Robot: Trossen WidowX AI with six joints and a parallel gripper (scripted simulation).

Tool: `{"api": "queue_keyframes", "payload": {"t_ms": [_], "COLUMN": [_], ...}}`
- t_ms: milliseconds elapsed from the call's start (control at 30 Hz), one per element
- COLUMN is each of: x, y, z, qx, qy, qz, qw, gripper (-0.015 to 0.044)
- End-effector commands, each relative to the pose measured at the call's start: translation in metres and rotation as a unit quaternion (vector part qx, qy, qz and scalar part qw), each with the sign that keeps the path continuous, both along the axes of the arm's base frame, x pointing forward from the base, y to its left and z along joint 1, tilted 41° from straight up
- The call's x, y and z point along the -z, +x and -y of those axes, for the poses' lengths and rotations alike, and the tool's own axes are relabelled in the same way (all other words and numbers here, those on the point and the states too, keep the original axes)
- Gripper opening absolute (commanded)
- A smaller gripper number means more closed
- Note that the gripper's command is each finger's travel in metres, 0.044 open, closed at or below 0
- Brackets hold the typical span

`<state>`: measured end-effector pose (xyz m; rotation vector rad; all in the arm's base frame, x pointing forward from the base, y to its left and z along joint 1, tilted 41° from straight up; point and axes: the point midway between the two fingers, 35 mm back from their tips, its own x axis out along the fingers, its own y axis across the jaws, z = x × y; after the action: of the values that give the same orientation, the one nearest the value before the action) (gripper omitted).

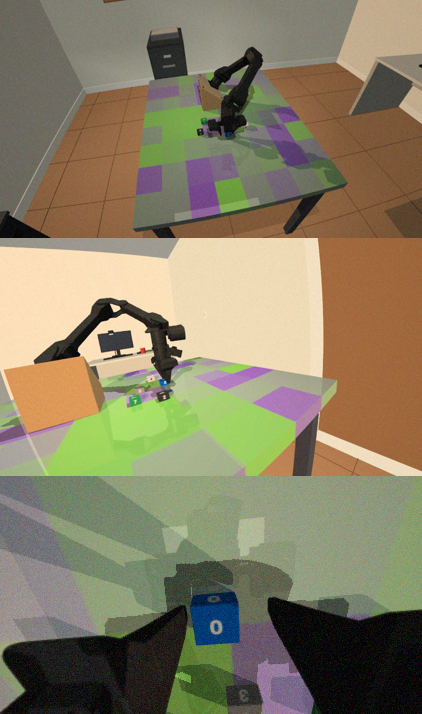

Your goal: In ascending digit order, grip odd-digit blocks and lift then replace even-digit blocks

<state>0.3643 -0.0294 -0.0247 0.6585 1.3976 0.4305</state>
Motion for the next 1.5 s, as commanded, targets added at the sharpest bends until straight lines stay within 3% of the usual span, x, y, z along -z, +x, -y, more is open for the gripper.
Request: {"api": "queue_keyframes", "payload": {"t_ms": [0, 1467], "x": [0.002, -0.009], "y": [-0.001, -0.003], "z": [-0.001, 0.008], "qx": [0.001, 0.001], "qy": [0.004, 0.003], "qz": [-0.003, -0.003], "qw": [1.0, 1.0], "gripper": [0.012, 0.012]}}
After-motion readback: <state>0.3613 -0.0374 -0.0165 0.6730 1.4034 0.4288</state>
